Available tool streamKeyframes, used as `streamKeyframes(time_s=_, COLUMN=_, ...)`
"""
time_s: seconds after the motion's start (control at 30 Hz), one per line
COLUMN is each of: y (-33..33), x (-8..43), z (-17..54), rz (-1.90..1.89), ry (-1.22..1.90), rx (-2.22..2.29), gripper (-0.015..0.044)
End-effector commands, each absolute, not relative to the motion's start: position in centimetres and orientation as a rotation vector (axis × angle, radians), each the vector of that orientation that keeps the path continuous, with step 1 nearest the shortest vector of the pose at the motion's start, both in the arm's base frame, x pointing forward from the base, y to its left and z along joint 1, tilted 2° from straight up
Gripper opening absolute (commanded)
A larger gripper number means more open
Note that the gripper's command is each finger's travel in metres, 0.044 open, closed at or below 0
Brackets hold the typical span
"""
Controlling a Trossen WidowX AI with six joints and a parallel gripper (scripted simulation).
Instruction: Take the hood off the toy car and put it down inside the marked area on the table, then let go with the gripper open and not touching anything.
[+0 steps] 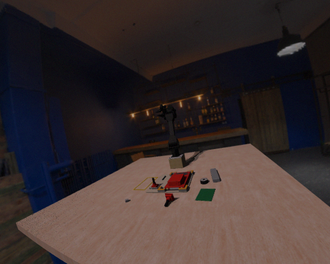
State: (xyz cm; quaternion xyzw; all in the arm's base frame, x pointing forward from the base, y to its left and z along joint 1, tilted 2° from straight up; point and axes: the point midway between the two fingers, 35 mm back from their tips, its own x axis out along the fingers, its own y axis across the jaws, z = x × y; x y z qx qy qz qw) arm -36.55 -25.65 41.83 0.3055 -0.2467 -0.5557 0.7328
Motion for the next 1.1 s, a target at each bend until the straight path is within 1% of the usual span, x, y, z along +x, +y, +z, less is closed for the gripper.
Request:
streamKeyframes(time_s=0.0, y=-25.7, x=-36.5, z=41.8, rz=-1.221, ry=-0.543, rx=0.672, gripper=0.0247)
streamKeyframes(time_s=0.23, y=-28.1, x=-35.5, z=42.5, rz=-1.149, ry=-0.594, rx=0.665, gripper=0.0431)
streamKeyframes(time_s=0.27, y=-28.5, x=-35.3, z=42.6, rz=-1.14, ry=-0.601, rx=0.664, gripper=0.044)
streamKeyframes(time_s=0.47, y=-31.4, x=-34.5, z=43.1, rz=-1.067, ry=-0.676, rx=0.643, gripper=0.044)
streamKeyframes(time_s=0.63, y=-35.1, x=-32.0, z=43.2, rz=-0.981, ry=-0.697, rx=0.67, gripper=0.044)
streamKeyframes(time_s=1.07, y=-41.2, x=-27.1, z=43.2, rz=-0.882, ry=-0.768, rx=0.683, gripper=0.044)
